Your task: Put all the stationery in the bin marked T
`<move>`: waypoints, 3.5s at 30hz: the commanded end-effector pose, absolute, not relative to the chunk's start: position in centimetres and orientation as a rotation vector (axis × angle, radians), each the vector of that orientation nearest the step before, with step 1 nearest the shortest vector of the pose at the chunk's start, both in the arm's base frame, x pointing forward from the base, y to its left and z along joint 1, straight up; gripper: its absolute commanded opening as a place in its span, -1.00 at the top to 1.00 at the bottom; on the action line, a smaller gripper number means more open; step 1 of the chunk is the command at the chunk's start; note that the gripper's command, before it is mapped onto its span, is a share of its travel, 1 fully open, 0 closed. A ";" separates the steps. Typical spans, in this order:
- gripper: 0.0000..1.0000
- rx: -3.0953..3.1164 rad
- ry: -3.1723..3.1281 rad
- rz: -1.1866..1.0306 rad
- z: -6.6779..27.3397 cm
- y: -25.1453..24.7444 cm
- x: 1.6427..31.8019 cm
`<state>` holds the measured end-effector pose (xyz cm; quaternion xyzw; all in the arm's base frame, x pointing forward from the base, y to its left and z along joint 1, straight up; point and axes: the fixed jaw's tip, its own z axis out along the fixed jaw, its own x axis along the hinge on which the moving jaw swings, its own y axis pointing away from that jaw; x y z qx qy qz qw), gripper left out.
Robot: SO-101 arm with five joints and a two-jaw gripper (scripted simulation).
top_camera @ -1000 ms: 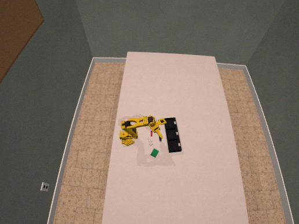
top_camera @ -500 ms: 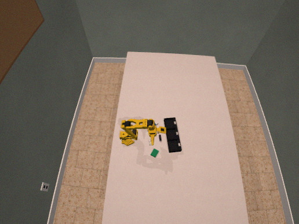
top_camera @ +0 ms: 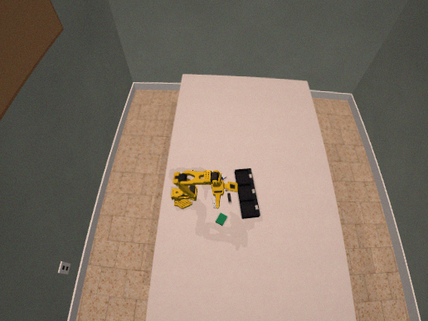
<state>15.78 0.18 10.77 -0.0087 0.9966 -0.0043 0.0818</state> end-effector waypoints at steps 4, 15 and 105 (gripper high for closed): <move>-1.00 0.000 2.930 -0.015 11.6 0.0 16.1; -1.00 0.026 2.877 -0.019 12.4 -0.2 16.5; -1.00 -0.134 2.542 -0.137 13.1 -2.6 27.9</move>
